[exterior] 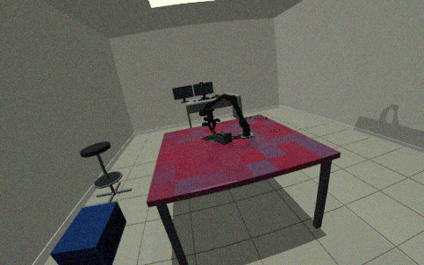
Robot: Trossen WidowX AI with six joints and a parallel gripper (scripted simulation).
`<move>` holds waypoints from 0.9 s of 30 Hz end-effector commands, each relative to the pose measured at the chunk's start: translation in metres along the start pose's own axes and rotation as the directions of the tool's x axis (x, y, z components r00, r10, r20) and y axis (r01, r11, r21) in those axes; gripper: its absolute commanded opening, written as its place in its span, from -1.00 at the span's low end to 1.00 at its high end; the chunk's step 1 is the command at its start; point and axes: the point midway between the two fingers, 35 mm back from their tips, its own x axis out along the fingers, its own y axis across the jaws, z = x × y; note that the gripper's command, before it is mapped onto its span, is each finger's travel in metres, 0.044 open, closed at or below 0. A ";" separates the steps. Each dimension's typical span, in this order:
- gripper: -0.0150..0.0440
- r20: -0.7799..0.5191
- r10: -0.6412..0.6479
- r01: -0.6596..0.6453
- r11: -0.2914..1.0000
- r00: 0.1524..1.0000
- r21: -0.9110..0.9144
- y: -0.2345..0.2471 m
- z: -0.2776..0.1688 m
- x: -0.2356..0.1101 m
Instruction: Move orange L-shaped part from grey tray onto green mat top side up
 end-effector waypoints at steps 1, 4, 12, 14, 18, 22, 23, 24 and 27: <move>0.13 0.000 0.000 0.000 1.000 1.000 0.000 0.000 0.000 0.000; 0.40 0.000 0.000 0.000 1.000 1.000 0.000 0.000 0.000 -0.002; 0.86 0.003 -0.003 0.003 1.000 1.000 -0.001 0.001 0.002 -0.072; 0.86 0.004 -0.004 0.004 1.000 1.000 -0.002 0.000 0.001 -0.087; 0.86 0.004 -0.004 0.004 1.000 1.000 -0.002 0.000 0.000 -0.089; 0.86 0.013 0.010 -0.010 1.000 1.000 0.002 0.002 0.001 -0.086; 0.86 0.013 0.010 -0.010 1.000 1.000 0.002 0.002 0.001 -0.086; 0.86 0.013 0.010 -0.010 1.000 1.000 0.002 0.002 0.001 -0.086; 0.86 0.013 0.010 -0.010 1.000 1.000 0.002 0.002 0.001 -0.086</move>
